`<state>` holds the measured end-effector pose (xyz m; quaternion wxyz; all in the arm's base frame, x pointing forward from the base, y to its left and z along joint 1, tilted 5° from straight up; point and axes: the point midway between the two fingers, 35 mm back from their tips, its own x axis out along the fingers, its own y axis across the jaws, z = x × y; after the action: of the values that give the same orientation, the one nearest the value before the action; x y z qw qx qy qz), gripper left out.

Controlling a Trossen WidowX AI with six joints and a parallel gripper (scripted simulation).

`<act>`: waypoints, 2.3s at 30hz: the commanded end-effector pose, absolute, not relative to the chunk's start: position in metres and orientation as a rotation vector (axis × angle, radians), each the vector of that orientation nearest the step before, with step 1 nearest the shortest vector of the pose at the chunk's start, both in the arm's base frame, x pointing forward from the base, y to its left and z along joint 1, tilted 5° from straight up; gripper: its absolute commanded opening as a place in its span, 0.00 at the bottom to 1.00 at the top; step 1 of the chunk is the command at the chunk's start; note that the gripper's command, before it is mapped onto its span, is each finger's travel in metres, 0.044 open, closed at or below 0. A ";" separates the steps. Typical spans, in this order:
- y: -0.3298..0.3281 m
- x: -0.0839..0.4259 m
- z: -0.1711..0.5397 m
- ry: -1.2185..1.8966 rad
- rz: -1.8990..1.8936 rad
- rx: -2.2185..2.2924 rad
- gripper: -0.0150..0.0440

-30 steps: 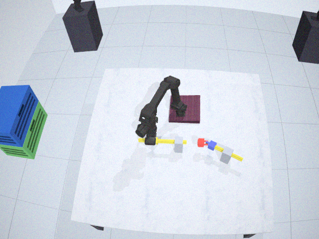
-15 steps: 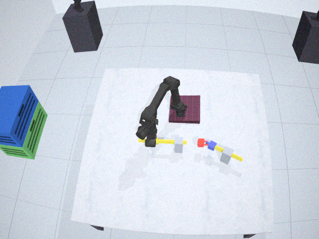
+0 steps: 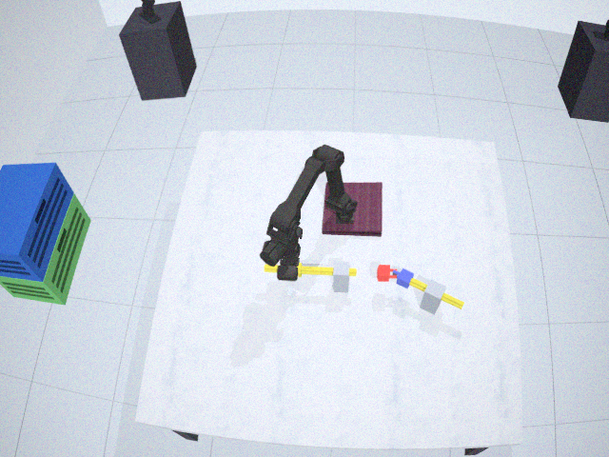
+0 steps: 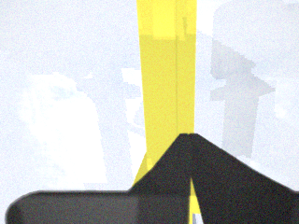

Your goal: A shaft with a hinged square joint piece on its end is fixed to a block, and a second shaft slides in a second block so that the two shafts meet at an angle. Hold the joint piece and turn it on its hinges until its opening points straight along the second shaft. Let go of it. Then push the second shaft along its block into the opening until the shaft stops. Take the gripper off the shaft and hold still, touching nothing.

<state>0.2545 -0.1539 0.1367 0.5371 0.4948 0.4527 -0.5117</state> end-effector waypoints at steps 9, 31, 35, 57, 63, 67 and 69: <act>-0.154 0.255 0.133 1.072 -1.216 1.178 0.25; -0.151 0.253 0.169 1.106 -1.183 1.137 0.39; -0.150 0.254 0.184 1.157 -1.085 1.031 0.57; -0.142 0.245 0.254 1.319 -0.637 0.520 1.00; -0.134 0.249 0.250 1.313 -0.641 0.571 1.00; -0.111 0.258 0.240 1.303 -0.654 0.710 1.00; -0.099 0.262 0.235 1.302 -0.662 0.779 1.00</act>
<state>0.2564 -0.1179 0.2442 0.6952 0.3043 0.5809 -0.2941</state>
